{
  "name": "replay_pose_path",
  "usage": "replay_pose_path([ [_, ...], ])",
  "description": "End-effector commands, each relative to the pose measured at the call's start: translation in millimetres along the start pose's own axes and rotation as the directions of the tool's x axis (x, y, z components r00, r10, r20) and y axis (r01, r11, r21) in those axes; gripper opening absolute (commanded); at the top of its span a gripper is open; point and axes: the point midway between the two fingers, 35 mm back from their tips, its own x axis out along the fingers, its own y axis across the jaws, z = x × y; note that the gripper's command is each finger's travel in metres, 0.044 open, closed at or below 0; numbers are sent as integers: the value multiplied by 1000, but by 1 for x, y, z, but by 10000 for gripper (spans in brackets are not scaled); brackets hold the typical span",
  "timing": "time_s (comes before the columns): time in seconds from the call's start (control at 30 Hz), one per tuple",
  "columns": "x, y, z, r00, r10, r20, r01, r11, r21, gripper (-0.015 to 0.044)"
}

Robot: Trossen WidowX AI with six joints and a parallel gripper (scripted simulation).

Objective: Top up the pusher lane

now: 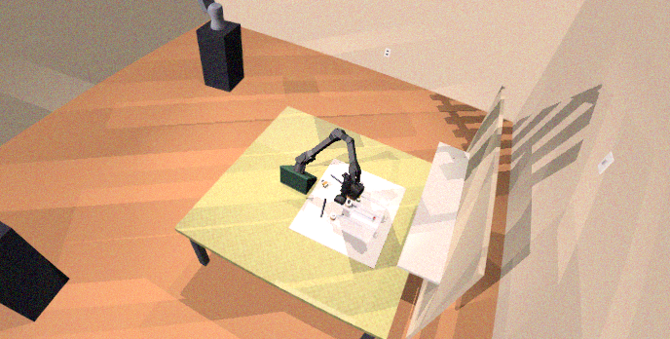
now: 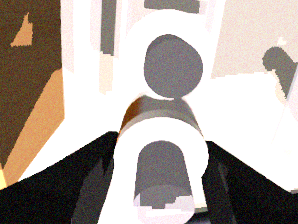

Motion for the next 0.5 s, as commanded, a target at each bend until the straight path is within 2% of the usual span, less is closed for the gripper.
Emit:
replay_pose_path([
  [0.0, -2, 1, 6, 1000, 5, 20, -5, 1000, -9, 0],
  [0.47, -2, 1, 8, 1000, 5, 20, -5, 1000, -9, 0],
])
